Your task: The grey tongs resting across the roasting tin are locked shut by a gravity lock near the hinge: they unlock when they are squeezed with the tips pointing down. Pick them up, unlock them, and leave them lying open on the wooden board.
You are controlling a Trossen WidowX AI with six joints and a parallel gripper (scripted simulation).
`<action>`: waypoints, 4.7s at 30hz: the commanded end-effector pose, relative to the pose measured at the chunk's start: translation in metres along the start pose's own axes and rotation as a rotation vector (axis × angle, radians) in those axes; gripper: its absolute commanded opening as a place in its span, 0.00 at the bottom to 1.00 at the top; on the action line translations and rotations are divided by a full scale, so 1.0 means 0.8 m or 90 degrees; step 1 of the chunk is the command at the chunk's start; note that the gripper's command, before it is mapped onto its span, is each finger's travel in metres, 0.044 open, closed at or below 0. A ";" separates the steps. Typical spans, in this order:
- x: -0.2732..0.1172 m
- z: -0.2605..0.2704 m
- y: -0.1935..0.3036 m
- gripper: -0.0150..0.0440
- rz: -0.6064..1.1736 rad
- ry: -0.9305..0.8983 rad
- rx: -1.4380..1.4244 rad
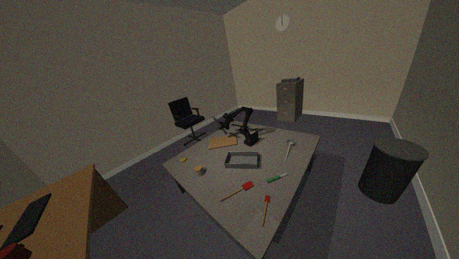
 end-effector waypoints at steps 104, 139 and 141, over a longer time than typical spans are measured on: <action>0.054 -0.006 0.024 0.00 -0.724 -0.077 -0.043; 0.080 -0.004 -0.019 0.00 -0.744 -0.074 -0.022; 0.082 -0.004 -0.023 0.00 -0.745 -0.074 -0.020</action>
Point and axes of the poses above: the point midway between the two fingers, 35 mm back from their tips, its own x axis out along the fingers, its own z axis across the jaws, y = z × x, the point moved 2 cm from there along -x, back along the fingers, and after that the axes turned 6 degrees about x, right-handed, at the moved point
